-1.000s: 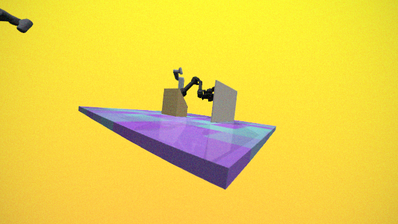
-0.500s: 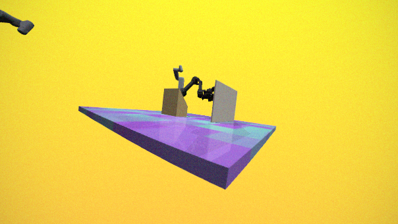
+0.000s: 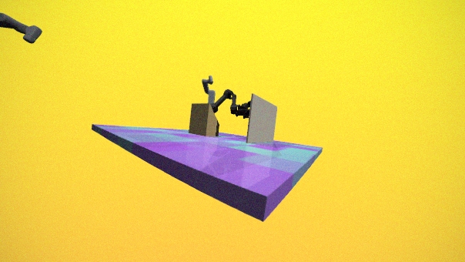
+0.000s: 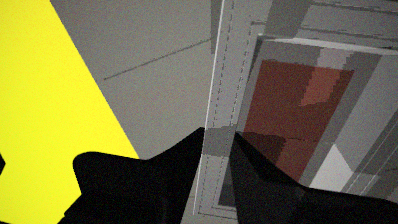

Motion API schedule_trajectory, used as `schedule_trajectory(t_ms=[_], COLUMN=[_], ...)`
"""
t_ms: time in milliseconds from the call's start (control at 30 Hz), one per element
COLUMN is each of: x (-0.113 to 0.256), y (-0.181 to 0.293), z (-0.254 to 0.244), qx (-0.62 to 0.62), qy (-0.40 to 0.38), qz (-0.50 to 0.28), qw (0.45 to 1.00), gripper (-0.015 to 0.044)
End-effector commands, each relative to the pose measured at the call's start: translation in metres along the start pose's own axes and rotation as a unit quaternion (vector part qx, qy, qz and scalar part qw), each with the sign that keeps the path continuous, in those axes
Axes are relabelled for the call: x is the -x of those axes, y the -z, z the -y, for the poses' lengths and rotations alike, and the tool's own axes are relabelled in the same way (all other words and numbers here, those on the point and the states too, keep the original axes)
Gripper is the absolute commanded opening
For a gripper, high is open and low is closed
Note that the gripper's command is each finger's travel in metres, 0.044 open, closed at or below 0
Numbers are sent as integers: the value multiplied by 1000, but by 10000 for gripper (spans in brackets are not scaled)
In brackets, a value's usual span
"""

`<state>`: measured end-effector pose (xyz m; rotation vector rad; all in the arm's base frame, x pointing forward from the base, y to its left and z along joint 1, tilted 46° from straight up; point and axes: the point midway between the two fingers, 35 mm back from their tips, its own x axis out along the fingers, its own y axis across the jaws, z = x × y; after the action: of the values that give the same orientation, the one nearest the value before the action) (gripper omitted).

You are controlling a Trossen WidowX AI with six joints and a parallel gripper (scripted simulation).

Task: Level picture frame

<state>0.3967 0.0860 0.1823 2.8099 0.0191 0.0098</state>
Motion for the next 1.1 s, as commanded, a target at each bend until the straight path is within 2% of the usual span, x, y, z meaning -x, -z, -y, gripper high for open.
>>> schedule_trajectory(t_ms=[0, 1067], x=[0, 0], y=[0, 0], z=[-3, -11], qx=[1, 1], qy=[-1, -1], qz=[0, 0], qw=[1000, 1000], gripper=[0, 0])
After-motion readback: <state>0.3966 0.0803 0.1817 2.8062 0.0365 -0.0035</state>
